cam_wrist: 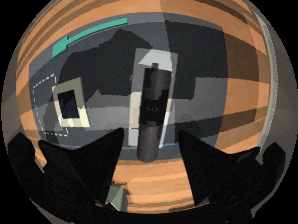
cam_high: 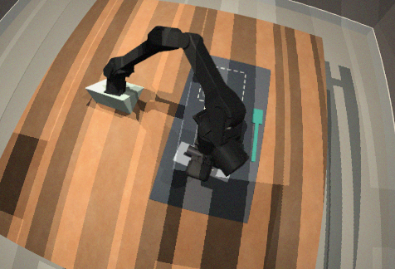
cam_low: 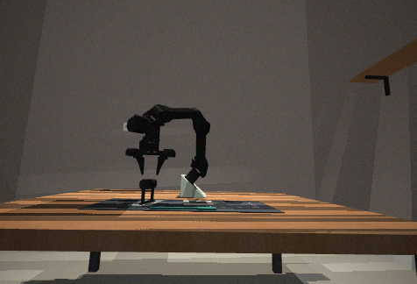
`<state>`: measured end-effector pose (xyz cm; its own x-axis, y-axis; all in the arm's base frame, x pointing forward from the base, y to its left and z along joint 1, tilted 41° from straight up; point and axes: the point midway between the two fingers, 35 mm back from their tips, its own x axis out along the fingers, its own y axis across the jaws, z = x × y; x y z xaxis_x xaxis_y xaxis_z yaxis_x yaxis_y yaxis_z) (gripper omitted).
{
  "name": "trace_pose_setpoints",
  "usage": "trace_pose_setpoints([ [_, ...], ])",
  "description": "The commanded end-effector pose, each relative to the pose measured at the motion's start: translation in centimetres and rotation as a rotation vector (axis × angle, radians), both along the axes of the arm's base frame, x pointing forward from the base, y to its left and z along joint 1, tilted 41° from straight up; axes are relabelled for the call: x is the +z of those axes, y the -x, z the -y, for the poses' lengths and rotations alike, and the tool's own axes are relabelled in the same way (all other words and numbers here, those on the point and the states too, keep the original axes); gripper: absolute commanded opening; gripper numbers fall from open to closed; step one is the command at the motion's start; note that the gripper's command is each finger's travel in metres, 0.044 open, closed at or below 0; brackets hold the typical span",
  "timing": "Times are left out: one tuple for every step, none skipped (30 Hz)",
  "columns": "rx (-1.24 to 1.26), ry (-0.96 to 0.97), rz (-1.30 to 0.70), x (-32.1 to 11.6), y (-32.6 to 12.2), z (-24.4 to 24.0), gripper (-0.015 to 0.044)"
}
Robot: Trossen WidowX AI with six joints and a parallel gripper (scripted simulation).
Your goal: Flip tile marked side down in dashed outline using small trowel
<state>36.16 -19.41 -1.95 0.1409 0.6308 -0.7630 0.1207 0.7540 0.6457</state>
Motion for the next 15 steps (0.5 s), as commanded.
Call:
trace_pose_setpoints([
  [-0.004, -0.004, -0.012, -0.6, -0.1, -0.6, 0.0270],
  [-0.005, -0.004, -0.013, -0.7, -0.1, -0.6, 0.0270],
  [-0.007, -0.005, -0.014, -0.9, -0.2, -0.7, 0.0270],
  [-0.009, -0.005, -0.016, -1.0, -0.2, -0.8, 0.0270],
  [-0.010, -0.005, -0.017, -1.1, -0.2, -0.9, 0.0270],
  [-0.012, -0.005, -0.019, -1.3, -0.3, -1.0, 0.0270],
  [-0.014, -0.006, -0.020, -1.4, -0.3, -1.1, 0.0270],
  [-0.016, -0.006, -0.021, -1.5, -0.3, -1.2, 0.0270],
  [-0.017, -0.006, -0.023, -1.6, -0.4, -1.3, 0.0270],
  [-0.019, -0.007, -0.024, -1.8, -0.4, -1.4, 0.0270],
  [-0.021, -0.007, -0.025, -1.9, -0.4, -1.5, 0.0270],
  [-0.023, -0.007, -0.027, -2.0, -0.4, -1.6, 0.0270],
  [-0.024, -0.008, -0.028, -2.1, -0.5, -1.7, 0.0270],
  [-0.026, -0.008, -0.030, -2.3, -0.5, -1.8, 0.0270],
  [-0.028, -0.008, -0.031, -2.4, -0.5, -1.9, 0.0270],
])
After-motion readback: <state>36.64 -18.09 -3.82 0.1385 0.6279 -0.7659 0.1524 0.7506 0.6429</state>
